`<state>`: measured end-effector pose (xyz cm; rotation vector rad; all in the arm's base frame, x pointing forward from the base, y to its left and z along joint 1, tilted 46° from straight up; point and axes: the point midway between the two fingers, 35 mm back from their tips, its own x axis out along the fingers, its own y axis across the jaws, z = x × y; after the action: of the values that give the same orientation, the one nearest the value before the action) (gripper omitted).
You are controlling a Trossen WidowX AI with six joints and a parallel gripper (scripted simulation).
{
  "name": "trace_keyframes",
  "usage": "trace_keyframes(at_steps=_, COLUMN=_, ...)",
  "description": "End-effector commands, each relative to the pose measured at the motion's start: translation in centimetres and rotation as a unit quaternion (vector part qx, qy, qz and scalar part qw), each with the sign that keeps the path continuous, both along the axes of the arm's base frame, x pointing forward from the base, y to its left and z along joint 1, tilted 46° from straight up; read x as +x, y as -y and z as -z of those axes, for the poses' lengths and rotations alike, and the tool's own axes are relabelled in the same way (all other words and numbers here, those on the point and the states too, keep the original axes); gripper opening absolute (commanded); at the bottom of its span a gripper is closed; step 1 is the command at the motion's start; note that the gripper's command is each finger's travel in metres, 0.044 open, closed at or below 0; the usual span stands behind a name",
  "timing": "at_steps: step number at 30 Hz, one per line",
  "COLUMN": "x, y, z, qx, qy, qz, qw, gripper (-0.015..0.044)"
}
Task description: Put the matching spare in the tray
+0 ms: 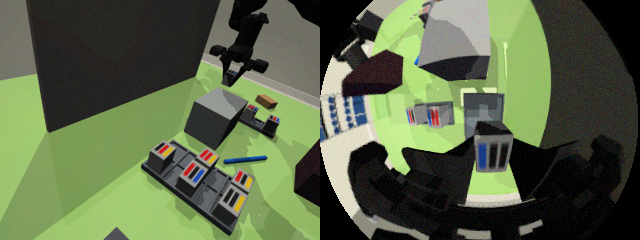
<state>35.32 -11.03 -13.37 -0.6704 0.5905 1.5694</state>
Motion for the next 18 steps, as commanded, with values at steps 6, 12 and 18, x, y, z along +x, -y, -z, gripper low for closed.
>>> trace_keyframes(at_steps=6, x=0.0, y=-0.6, z=0.7, qx=0.002, qy=0.0, qz=0.004, qw=1.0, gripper=0.0)
trace_keyframes(at_steps=12, x=-0.1, y=-1.0, z=1.1, qx=0.002, qy=0.0, qz=0.004, qw=1.0, gripper=0.0)
trace_keyframes(at_steps=18, x=-0.1, y=-1.5, z=1.5, qx=0.002, qy=0.0, qz=0.004, qw=1.0, gripper=0.0)
